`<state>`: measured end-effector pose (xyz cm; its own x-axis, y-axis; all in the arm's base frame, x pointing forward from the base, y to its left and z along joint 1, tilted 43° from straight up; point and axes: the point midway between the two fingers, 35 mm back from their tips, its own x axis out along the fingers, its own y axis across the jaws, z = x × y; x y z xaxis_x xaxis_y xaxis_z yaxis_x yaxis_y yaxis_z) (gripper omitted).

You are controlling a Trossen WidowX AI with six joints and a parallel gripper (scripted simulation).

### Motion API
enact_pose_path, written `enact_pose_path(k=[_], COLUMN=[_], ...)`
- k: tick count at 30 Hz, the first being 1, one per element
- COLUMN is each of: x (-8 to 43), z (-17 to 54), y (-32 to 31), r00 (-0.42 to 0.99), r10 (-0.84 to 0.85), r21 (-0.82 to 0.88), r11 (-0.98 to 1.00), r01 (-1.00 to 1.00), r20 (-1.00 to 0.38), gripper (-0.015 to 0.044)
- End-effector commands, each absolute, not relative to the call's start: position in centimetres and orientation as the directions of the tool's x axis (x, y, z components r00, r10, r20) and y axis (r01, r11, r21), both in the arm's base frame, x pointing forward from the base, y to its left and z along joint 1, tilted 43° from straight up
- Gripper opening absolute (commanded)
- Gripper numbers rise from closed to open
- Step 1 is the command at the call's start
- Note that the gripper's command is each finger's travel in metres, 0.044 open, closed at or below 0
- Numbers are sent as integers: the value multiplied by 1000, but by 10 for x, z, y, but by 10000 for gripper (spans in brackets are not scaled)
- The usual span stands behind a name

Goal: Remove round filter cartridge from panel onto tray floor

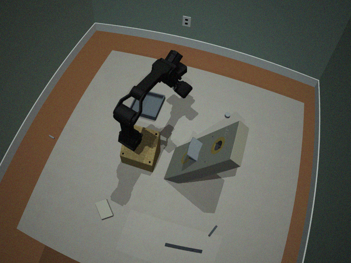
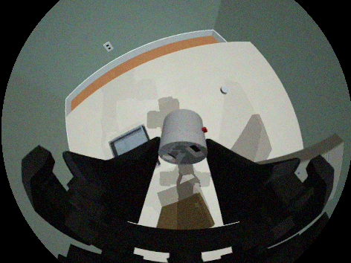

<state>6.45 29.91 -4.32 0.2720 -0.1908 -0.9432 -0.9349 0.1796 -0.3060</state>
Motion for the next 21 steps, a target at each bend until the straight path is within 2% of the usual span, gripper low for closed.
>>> enact_pose_path(k=[1,4,21], x=[60,55,-57], z=[-46,-51,-146], y=[301,300,235], r00=[258,249,12], r10=[-178,-176,-179], r21=[-285,-274,25], r11=[152,139,-204], r01=[-946,-952,-979], r20=[-950,-952,-984], gripper=[0,0,0])
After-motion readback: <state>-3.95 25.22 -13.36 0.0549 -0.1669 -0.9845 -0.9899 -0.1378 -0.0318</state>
